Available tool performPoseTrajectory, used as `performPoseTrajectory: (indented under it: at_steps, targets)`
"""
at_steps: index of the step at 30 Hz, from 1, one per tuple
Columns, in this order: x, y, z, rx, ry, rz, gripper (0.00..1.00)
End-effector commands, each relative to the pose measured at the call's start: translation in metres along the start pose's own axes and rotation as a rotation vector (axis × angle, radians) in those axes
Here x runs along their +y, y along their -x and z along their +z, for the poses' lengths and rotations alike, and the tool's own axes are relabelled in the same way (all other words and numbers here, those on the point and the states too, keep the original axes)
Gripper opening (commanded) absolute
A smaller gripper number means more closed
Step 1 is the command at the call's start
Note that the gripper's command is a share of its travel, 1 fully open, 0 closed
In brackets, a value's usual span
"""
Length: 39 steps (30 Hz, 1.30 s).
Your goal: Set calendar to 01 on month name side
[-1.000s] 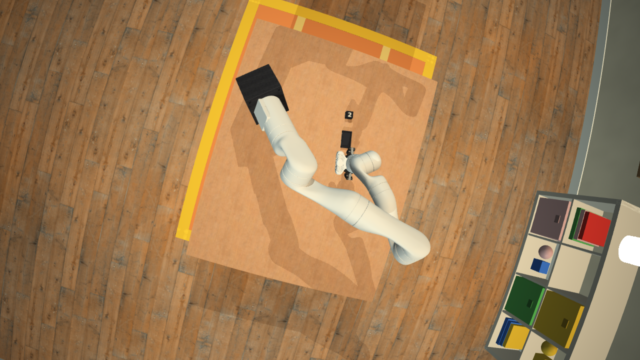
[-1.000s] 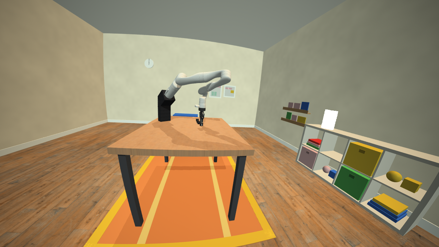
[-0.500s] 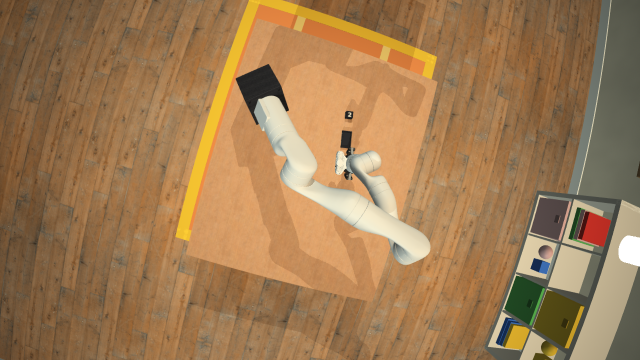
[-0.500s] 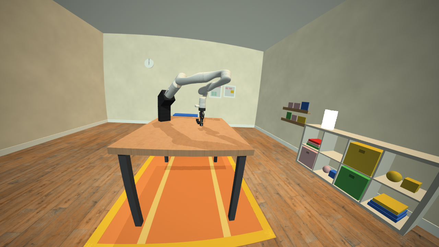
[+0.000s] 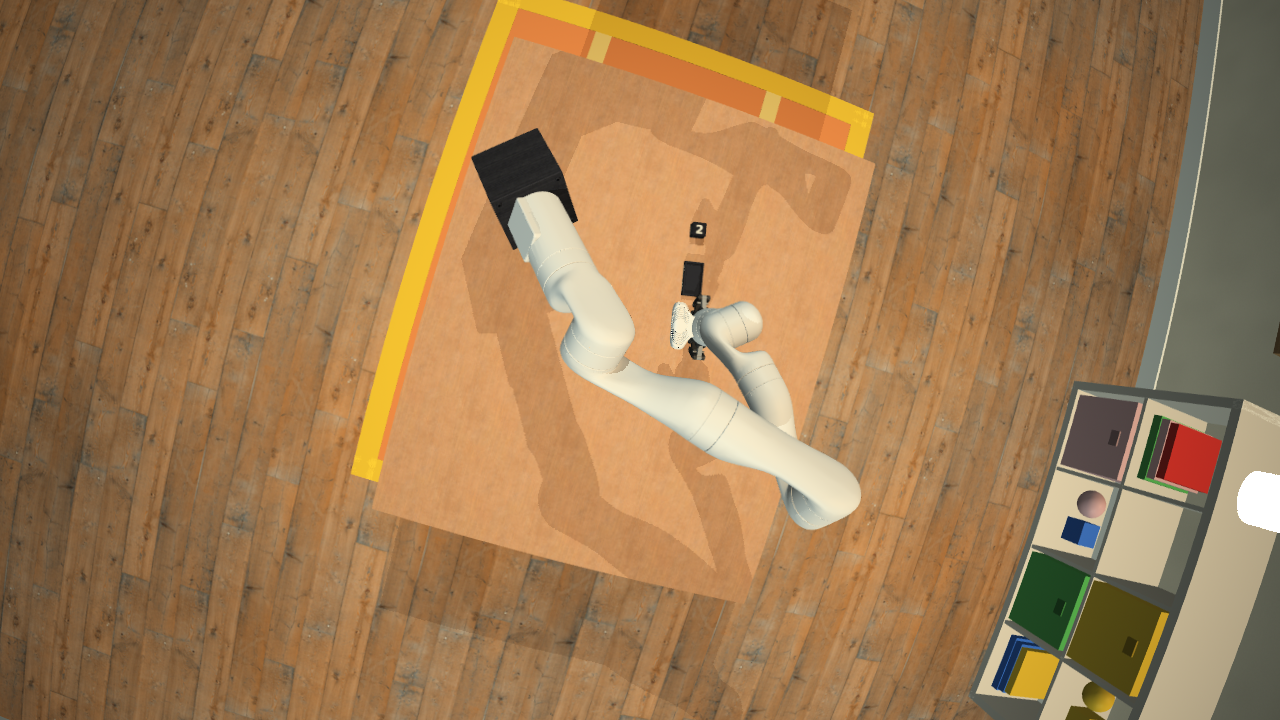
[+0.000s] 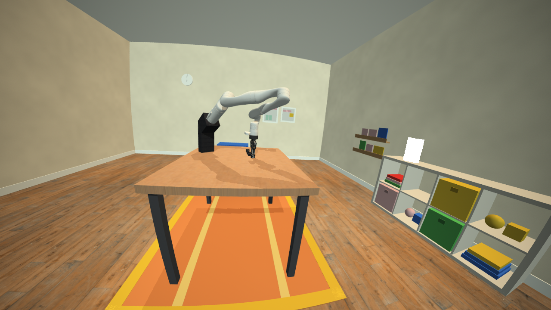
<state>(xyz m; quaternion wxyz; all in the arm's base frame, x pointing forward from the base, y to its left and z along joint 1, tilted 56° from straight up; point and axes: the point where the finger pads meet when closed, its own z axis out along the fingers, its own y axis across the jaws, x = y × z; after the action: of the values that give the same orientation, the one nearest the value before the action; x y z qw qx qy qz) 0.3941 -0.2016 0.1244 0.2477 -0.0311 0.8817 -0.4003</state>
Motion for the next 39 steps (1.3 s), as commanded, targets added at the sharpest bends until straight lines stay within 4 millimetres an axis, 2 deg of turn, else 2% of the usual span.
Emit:
performPoseTrajectory:
  at_steps: [1,11,29,39]
  targets:
    - [0.000,0.000,0.000,-0.001,0.000,0.000,0.48]
    - [0.000,0.000,0.003,-0.001,0.000,0.000,0.48]
    - [0.000,0.000,0.028,-0.001,0.000,0.000,0.48]
    - [0.000,0.000,0.030,-0.001,0.000,0.000,0.48]
